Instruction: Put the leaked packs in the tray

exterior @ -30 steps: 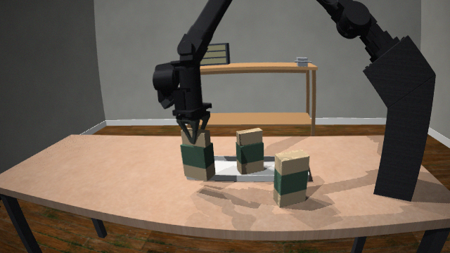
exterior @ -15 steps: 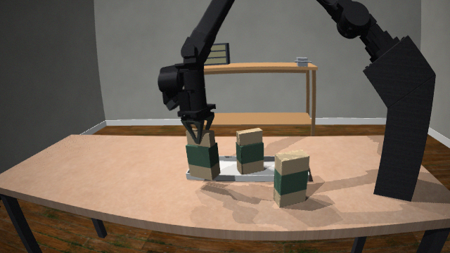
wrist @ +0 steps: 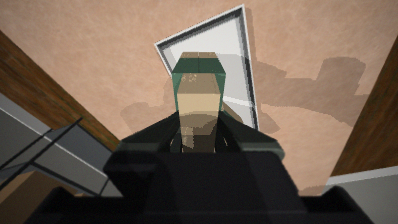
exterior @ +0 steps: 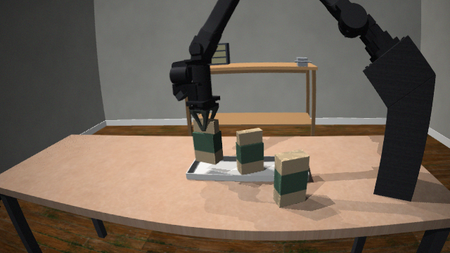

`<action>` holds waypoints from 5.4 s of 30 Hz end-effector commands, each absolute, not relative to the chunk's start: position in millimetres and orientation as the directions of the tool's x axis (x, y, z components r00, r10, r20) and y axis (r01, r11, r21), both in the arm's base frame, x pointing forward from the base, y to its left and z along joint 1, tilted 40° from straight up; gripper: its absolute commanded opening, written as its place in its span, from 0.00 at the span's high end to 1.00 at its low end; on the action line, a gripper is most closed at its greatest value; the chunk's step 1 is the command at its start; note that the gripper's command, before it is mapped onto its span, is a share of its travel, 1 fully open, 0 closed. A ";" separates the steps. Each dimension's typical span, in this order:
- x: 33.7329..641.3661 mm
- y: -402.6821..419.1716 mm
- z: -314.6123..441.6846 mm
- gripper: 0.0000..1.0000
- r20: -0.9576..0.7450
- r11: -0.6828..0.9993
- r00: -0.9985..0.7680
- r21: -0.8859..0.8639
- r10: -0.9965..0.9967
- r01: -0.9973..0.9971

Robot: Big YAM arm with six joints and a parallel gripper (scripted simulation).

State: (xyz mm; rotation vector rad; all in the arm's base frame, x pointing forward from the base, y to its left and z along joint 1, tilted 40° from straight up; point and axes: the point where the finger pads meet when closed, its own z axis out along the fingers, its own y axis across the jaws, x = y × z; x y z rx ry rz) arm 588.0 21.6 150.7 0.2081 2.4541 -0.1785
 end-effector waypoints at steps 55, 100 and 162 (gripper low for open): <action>598.0 8.2 194.8 0.75 -0.674 0.983 -0.736 -0.086 0.063 0.163; 619.4 -6.7 142.7 0.75 -0.650 0.981 -0.757 -0.093 0.071 0.171; 619.4 -6.7 142.7 0.22 -0.650 0.981 -0.757 -0.093 0.071 0.171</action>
